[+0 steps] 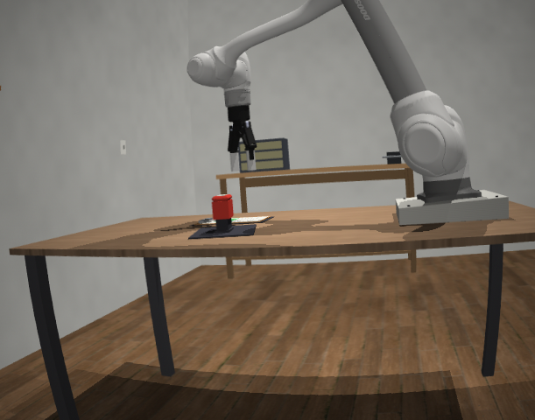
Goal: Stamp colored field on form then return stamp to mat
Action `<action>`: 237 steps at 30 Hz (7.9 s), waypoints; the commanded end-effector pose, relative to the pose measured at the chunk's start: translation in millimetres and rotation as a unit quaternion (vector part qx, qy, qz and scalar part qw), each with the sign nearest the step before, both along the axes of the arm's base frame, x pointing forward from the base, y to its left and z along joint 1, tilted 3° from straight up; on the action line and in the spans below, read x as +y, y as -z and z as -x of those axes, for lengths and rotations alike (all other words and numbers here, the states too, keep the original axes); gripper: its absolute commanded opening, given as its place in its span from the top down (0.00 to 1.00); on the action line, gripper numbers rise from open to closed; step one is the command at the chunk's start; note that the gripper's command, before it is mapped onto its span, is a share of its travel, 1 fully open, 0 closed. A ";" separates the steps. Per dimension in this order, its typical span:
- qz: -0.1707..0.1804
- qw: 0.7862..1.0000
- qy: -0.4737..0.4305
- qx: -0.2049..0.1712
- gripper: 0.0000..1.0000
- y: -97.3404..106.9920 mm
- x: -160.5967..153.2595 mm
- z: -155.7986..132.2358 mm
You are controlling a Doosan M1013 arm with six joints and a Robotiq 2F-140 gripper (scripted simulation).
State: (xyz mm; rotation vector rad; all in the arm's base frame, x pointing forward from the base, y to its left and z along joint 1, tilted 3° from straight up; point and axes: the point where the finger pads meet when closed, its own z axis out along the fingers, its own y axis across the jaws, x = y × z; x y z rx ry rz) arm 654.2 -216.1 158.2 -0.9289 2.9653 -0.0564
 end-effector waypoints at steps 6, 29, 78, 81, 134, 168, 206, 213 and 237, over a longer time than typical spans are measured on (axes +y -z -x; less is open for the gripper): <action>0.009 0.962 -0.274 0.002 0.00 -30.2 1.6 -1.2; 0.013 0.860 -0.510 0.002 0.50 -36.1 31.8 0.0; 0.013 0.860 -0.510 0.002 0.50 15.8 307.0 1.6; 0.013 0.860 -0.510 0.002 0.50 24.8 307.1 1.1; 0.013 0.860 -0.510 0.002 0.83 108.5 307.2 -3.2; 0.013 0.860 -0.510 0.002 0.83 107.8 307.2 -3.2; 0.009 0.901 -0.433 0.001 0.83 60.7 69.6 -59.6; 0.009 0.901 -0.433 0.001 0.83 57.9 9.9 -73.0; 0.009 0.901 -0.433 0.001 0.83 59.8 2.5 -73.5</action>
